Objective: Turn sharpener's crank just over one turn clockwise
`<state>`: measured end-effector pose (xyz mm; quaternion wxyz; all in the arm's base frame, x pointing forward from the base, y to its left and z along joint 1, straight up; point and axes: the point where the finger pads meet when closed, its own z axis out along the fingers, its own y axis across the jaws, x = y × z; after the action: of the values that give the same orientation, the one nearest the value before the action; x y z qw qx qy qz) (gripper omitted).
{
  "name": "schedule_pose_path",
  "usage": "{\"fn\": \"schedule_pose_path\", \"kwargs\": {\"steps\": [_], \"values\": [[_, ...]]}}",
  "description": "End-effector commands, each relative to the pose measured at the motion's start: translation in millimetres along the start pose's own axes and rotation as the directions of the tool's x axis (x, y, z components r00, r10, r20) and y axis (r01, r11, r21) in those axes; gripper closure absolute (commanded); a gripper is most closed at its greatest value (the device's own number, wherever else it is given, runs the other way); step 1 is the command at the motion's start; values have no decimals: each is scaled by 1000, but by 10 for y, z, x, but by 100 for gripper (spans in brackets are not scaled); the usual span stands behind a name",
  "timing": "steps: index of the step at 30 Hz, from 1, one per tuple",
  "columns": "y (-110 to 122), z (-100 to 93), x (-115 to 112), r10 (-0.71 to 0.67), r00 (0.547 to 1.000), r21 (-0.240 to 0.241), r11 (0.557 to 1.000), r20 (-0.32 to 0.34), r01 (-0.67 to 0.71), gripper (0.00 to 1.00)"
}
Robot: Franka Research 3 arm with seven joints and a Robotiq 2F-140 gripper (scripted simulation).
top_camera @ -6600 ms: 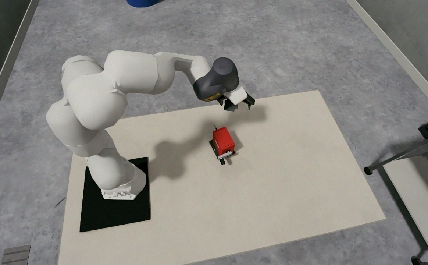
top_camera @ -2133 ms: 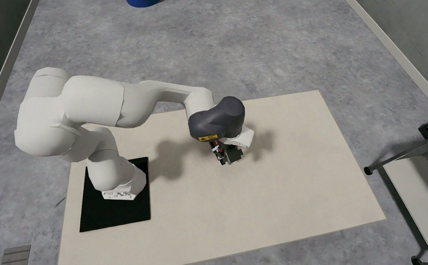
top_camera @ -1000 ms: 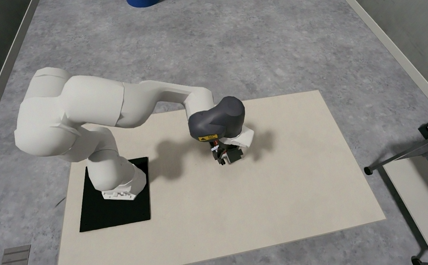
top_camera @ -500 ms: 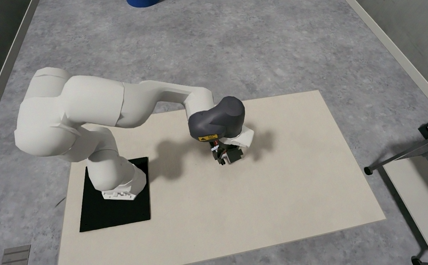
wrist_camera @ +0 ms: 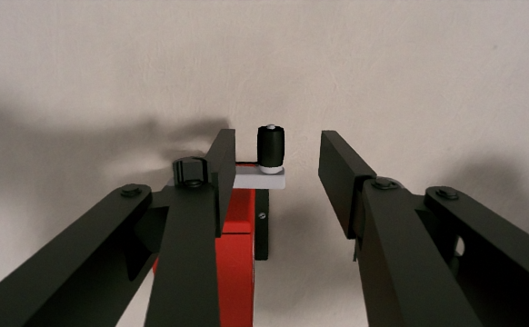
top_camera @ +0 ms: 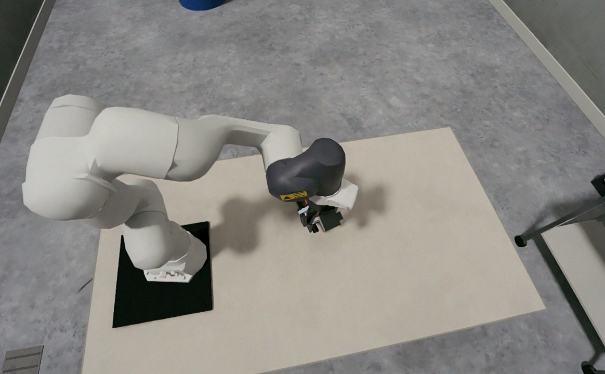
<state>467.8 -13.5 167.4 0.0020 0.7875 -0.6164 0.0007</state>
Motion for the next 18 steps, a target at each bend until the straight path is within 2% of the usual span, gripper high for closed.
{"fn": "schedule_pose_path", "kwargs": {"steps": [1,18], "values": [[-16,50,0,-6,1000,5,1000,0,6,61],[-21,277,3,-6,1000,5,1000,0,6,61]]}}
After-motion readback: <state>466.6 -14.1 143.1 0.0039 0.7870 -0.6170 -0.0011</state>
